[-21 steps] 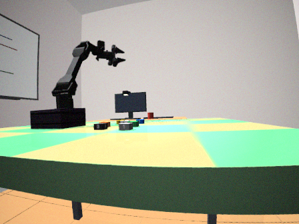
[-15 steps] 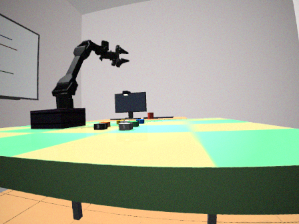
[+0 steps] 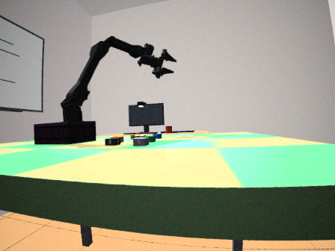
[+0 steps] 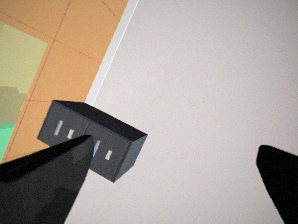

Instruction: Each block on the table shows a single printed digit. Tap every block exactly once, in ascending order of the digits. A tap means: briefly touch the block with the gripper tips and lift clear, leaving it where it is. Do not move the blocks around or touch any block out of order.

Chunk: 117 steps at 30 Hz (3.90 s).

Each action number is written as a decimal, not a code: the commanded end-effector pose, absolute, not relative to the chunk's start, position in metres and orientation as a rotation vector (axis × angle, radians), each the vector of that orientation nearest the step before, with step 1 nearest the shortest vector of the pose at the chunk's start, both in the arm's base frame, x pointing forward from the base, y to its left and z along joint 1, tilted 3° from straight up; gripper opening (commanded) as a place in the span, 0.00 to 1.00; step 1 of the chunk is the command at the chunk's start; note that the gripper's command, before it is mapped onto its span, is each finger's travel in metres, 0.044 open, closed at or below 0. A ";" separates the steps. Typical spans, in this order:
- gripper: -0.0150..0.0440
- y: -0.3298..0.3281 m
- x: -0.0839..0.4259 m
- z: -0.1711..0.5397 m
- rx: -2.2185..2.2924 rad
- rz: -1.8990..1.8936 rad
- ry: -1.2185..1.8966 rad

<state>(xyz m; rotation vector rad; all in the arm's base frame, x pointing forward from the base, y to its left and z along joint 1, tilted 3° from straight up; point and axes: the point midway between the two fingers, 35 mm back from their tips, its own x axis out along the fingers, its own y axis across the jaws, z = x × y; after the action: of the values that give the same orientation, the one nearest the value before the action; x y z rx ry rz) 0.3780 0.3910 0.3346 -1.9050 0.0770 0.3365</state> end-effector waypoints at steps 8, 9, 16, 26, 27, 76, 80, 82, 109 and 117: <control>0.93 0.228 0.460 0.268 -1.687 0.356 0.500; 0.93 0.212 0.463 0.262 -1.659 0.355 0.540; 0.93 0.097 0.467 0.217 -1.418 0.323 0.824; 0.93 -0.055 0.405 0.154 -0.911 0.197 1.213; 0.93 -0.068 0.394 0.148 -0.849 0.178 1.248; 0.93 -0.072 0.231 0.085 0.050 -0.124 1.562; 0.93 -0.072 0.231 0.085 0.050 -0.124 1.562; 0.93 -0.072 0.231 0.085 0.050 -0.124 1.562; 0.93 -0.012 0.290 0.083 0.054 -0.119 1.557; 0.93 -0.012 0.290 0.083 0.054 -0.119 1.557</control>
<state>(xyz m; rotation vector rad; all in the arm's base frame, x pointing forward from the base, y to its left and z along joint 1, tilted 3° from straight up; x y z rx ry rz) 0.2894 -0.0127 0.0826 0.0506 1.5587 -0.1173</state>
